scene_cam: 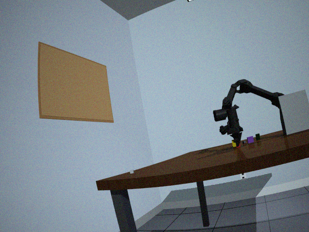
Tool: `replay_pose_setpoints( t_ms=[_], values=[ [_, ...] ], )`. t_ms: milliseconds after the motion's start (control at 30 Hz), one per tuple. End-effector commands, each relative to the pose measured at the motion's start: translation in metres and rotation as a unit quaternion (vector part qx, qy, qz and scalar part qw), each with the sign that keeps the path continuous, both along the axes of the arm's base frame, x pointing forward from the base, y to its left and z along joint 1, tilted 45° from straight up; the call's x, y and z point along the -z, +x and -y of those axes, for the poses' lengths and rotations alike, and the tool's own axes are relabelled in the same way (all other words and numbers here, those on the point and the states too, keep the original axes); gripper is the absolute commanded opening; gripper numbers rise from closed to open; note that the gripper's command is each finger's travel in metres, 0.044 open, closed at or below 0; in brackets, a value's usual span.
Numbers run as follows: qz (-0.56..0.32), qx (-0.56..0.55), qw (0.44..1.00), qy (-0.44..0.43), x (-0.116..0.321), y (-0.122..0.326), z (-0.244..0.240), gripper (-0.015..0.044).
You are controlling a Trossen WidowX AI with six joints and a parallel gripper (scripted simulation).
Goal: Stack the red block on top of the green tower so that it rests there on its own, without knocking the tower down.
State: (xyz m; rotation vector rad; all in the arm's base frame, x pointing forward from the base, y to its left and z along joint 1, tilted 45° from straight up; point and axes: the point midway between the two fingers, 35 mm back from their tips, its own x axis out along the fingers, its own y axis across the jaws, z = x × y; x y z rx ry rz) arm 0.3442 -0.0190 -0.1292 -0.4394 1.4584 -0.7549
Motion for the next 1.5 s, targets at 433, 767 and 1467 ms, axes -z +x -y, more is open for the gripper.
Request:
replay_pose_setpoints(
  t_ms=[433,767,1467],
  values=[
    [-0.001,-0.003,1.0,0.0,-0.055,0.004,-0.054,0.0],
    [-0.001,-0.003,1.0,0.001,-0.085,0.006,-0.083,0.0],
    [-0.002,-0.004,1.0,0.004,-0.138,-0.011,-0.045,0.0]
  ],
)
